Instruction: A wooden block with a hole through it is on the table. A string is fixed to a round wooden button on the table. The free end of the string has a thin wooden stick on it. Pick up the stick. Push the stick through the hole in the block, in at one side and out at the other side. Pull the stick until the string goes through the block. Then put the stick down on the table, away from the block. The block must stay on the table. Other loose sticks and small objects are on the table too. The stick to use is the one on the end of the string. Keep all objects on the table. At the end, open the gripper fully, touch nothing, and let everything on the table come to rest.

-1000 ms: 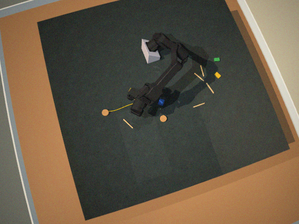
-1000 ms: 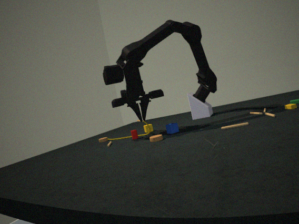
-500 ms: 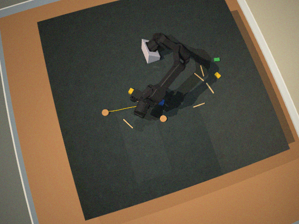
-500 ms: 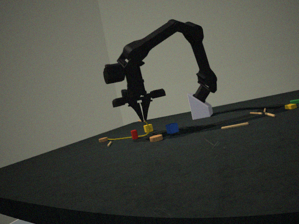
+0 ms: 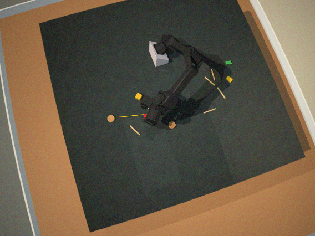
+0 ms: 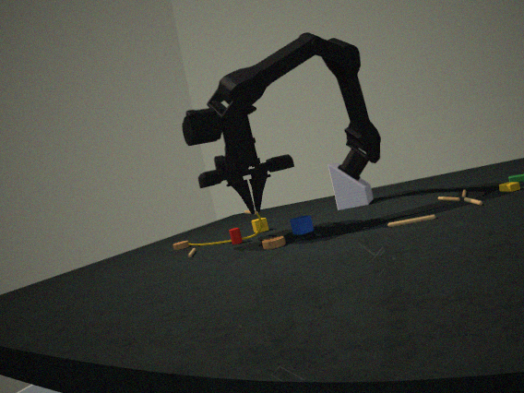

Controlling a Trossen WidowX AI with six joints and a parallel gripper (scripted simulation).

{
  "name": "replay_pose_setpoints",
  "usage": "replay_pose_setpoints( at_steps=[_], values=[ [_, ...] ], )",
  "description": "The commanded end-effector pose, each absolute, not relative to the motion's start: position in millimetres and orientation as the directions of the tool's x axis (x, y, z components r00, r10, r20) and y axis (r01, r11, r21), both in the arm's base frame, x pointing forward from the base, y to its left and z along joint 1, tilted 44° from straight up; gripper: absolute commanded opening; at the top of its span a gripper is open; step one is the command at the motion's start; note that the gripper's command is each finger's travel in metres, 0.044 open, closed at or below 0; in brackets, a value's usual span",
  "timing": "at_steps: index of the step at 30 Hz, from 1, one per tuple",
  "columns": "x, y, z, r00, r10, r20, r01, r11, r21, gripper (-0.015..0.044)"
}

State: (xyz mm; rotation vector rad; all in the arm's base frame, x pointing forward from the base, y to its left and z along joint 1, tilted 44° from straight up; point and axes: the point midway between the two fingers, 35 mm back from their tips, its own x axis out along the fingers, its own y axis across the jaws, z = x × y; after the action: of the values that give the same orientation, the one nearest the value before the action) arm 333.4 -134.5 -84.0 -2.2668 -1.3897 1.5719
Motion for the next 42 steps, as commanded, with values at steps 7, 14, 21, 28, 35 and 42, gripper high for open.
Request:
replay_pose_setpoints(
  at_steps=[7, 14, 21, 28, 35, 42],
  values=[
    [346, -129, -74, 0.09, 0.688, -0.72, 0.633, -0.598, -0.492, 0.0],
    [349, -128, -72, 0.093, 0.69, -0.718, 0.633, -0.598, -0.492, 0.0],
    [345, -123, -75, 0.093, 0.69, -0.718, 0.633, -0.598, -0.493, 0.0],
    [340, -117, -78, 0.093, 0.69, -0.718, 0.632, -0.597, -0.493, 0.0],
    [335, -111, -82, 0.092, 0.691, -0.717, 0.632, -0.597, -0.494, 0.0],
    [329, -105, -85, 0.092, 0.691, -0.717, 0.632, -0.597, -0.494, 0.0]
  ],
)
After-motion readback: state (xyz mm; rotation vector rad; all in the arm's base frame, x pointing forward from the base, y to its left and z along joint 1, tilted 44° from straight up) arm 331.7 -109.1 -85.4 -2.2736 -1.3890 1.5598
